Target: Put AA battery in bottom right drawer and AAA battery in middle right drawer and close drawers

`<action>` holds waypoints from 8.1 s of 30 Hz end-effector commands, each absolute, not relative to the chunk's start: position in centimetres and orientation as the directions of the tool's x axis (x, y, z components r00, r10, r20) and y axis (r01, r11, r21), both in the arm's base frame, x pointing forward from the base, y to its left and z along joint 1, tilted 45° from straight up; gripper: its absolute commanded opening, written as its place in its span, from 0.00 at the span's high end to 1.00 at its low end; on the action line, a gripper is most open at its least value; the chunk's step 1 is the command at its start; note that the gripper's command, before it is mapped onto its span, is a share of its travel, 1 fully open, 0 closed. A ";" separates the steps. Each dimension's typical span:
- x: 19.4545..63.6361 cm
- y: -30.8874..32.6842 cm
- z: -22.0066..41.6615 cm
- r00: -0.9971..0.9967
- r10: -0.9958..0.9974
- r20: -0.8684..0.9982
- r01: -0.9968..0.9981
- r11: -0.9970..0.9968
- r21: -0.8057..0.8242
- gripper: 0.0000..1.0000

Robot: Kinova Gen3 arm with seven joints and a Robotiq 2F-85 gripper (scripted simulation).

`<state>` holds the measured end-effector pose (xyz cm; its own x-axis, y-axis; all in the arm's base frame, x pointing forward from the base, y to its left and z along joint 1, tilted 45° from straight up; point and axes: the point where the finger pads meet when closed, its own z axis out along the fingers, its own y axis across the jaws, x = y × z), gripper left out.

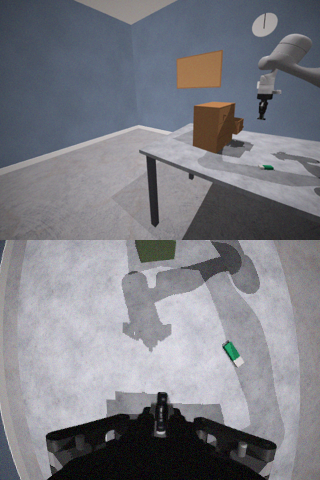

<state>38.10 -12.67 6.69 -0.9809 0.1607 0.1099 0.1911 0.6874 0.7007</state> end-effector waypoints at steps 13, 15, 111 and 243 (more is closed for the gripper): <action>38.0 -12.7 6.8 -0.975 0.215 0.057 0.193 0.687 0.701 0.95; 37.9 -12.7 6.8 -0.973 0.229 0.043 0.193 0.687 0.701 0.95; 37.0 -12.2 6.5 -0.610 0.643 -0.463 0.193 0.687 0.700 0.95; 50.8 -14.4 4.9 -0.610 0.643 -0.463 0.193 0.687 0.700 0.00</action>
